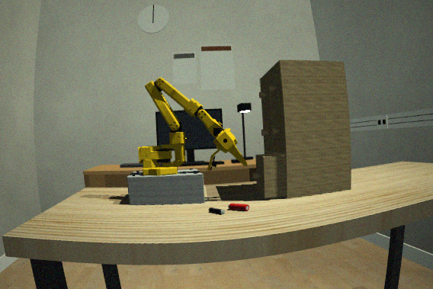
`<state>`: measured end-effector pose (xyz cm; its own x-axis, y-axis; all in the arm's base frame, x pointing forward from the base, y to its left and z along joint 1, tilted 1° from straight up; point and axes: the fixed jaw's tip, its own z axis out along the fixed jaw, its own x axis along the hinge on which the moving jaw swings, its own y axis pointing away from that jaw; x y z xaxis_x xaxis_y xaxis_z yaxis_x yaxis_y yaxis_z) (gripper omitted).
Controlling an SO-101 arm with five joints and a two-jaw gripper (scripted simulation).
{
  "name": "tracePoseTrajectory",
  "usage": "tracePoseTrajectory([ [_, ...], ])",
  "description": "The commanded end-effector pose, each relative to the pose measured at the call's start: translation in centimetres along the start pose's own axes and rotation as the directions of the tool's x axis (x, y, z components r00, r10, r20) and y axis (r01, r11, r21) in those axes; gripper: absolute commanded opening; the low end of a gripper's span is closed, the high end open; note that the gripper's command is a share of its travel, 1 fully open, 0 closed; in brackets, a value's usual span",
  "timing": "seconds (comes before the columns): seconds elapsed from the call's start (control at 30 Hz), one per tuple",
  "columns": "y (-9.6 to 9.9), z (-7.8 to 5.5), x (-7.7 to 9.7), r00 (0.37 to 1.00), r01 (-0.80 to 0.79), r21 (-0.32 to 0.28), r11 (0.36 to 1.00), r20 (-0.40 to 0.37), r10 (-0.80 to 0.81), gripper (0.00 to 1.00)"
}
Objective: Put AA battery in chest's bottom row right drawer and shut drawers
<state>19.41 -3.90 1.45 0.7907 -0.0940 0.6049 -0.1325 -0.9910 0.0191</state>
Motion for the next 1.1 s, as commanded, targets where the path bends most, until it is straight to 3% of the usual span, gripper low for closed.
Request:
tracePoseTrajectory([
  [0.0, -0.3, 0.0, 0.2, 1.000, 0.011, 0.008, 1.000, -0.006, -0.011, 0.21],
  [0.6, -0.3, 0.0, 0.2, 1.000, 0.011, 0.008, 1.000, -0.006, -0.011, 0.21],
  [0.8, -0.2, 1.9, 0.3, 1.000, 0.007, 0.006, 1.000, -0.006, -0.007, 0.21],
  [1.07, -0.2, 1.9, 0.3, 1.000, 0.007, 0.006, 1.000, -0.006, -0.007, 0.21],
])
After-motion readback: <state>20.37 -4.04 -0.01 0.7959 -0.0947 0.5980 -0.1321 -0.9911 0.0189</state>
